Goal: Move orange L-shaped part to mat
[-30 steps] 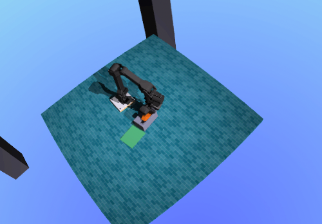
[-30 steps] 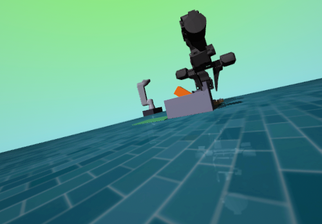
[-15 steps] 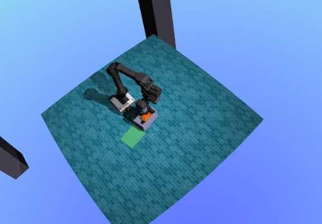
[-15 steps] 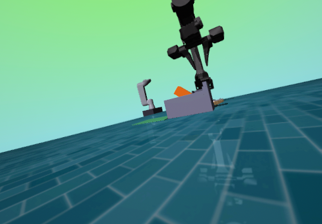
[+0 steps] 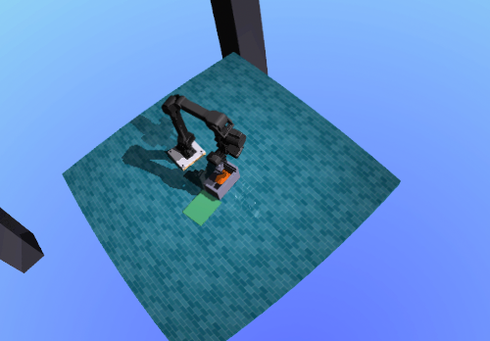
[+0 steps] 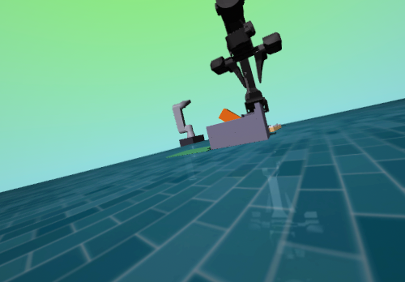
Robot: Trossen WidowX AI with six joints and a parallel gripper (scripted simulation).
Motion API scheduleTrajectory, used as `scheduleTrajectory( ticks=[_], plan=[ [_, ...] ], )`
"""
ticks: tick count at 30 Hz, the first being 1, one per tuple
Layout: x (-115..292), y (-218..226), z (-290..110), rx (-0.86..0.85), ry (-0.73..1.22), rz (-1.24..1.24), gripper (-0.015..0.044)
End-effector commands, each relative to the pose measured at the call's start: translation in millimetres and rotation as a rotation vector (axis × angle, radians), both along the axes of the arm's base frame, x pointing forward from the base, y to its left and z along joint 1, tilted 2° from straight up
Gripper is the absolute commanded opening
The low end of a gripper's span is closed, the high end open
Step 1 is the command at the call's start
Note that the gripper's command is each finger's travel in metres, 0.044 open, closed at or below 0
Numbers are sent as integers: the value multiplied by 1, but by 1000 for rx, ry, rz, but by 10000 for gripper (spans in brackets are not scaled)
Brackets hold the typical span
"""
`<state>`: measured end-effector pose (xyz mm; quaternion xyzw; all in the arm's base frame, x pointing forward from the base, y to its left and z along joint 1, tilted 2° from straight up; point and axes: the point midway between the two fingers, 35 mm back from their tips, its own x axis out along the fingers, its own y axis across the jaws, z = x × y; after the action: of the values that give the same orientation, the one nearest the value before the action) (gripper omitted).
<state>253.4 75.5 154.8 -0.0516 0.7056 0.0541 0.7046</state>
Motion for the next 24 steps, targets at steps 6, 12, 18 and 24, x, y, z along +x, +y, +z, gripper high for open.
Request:
scheduleTrajectory(
  ticks=[6, 12, 18, 24],
  plan=[
    [1, 0, 0, 0, -2, 0, 180],
    [7, -17, 1, -3, -1, -377, 280],
    [17, -49, 2, -10, -1, -1058, 280],
    [21, -74, 3, -14, -3, -1567, 280]
  ],
)
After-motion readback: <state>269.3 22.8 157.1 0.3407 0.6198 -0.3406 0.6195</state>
